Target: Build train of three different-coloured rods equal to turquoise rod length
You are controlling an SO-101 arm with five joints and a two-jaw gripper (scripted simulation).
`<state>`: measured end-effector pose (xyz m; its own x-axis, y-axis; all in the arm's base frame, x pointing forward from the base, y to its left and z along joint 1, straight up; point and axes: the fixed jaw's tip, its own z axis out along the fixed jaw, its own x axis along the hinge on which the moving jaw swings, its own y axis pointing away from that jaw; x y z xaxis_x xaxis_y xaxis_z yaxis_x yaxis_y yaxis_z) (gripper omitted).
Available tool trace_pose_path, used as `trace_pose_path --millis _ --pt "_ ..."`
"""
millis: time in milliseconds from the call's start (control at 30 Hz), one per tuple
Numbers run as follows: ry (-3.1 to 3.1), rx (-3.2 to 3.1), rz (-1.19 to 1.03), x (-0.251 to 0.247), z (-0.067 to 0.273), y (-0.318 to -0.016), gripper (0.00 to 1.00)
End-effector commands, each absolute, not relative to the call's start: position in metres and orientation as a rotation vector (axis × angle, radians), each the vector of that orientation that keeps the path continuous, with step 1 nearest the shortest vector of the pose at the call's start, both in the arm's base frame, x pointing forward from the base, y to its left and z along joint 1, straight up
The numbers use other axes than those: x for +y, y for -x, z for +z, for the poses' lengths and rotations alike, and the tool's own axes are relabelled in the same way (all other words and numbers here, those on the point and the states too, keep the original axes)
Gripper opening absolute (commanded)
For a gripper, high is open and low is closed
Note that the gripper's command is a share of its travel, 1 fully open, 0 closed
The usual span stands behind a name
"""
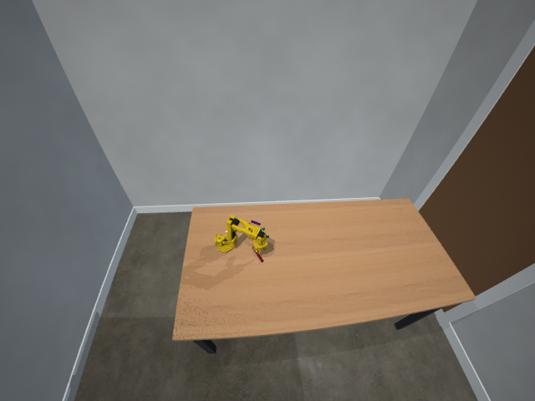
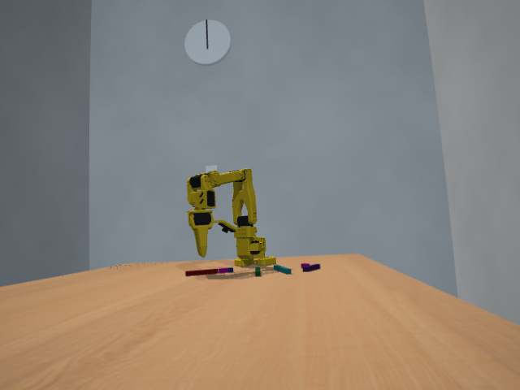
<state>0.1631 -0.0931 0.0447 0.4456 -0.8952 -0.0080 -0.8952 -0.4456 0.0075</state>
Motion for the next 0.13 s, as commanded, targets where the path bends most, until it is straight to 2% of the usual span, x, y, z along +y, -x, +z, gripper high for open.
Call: trace_pose_path --millis 0,100 --pt "-2.674 -1.656 0.112 -0.0960 0.0605 -0.1715 0.17" --pt "-2.674 -1.656 0.112 -0.0960 0.0605 -0.1715 0.17"
